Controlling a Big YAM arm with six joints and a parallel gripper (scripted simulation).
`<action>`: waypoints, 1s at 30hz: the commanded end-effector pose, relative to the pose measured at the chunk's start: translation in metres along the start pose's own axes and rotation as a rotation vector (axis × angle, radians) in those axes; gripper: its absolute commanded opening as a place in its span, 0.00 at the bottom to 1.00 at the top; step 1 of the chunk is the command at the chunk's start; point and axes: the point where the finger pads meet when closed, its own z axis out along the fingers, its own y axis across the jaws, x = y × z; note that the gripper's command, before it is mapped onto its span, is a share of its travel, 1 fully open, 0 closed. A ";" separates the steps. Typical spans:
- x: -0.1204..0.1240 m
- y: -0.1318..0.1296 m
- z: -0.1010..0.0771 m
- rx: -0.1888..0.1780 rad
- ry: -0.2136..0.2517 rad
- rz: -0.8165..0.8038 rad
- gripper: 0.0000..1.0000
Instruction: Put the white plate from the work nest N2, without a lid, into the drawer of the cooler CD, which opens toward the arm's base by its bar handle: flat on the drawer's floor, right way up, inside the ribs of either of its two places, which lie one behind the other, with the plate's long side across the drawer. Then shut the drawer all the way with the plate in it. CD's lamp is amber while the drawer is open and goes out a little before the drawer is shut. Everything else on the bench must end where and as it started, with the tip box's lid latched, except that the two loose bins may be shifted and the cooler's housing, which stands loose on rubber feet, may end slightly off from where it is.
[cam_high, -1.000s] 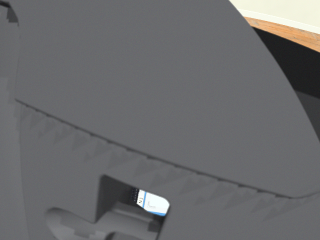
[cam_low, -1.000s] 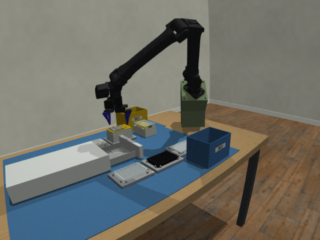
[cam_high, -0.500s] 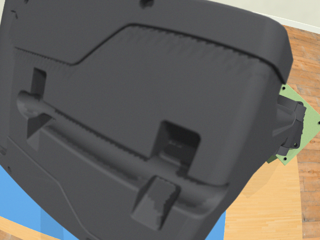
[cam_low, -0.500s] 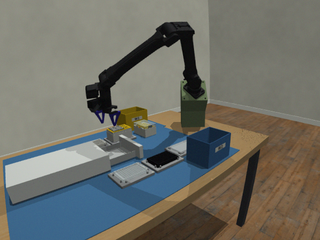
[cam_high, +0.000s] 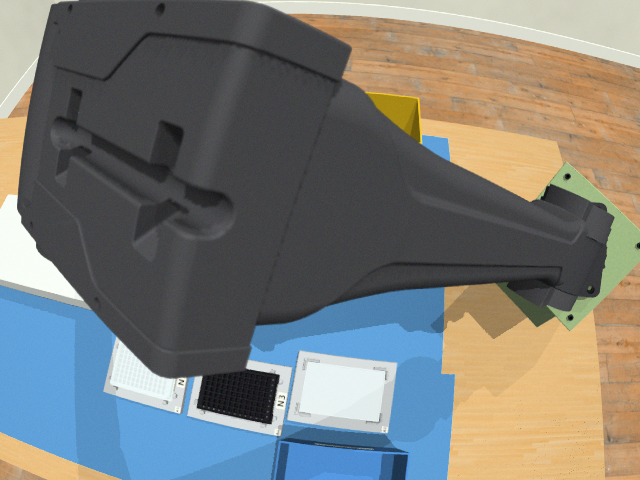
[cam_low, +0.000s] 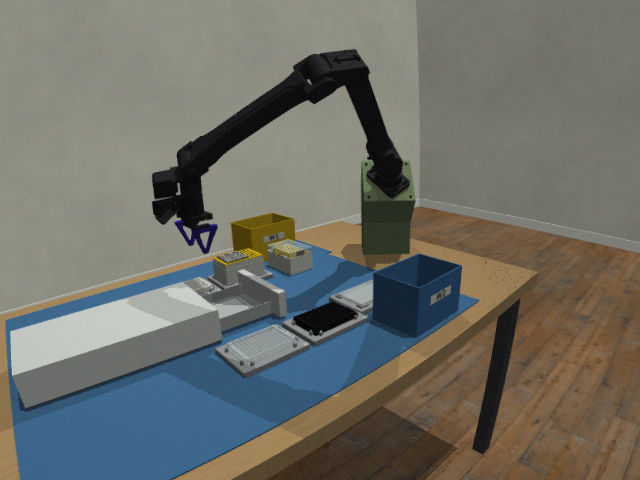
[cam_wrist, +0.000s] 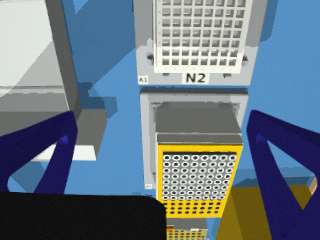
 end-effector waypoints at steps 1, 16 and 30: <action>-0.021 -0.015 -0.023 0.021 -0.044 0.023 1.00; -0.063 -0.035 -0.043 0.034 -0.071 -0.030 1.00; -0.063 -0.030 -0.025 0.021 -0.057 -0.045 1.00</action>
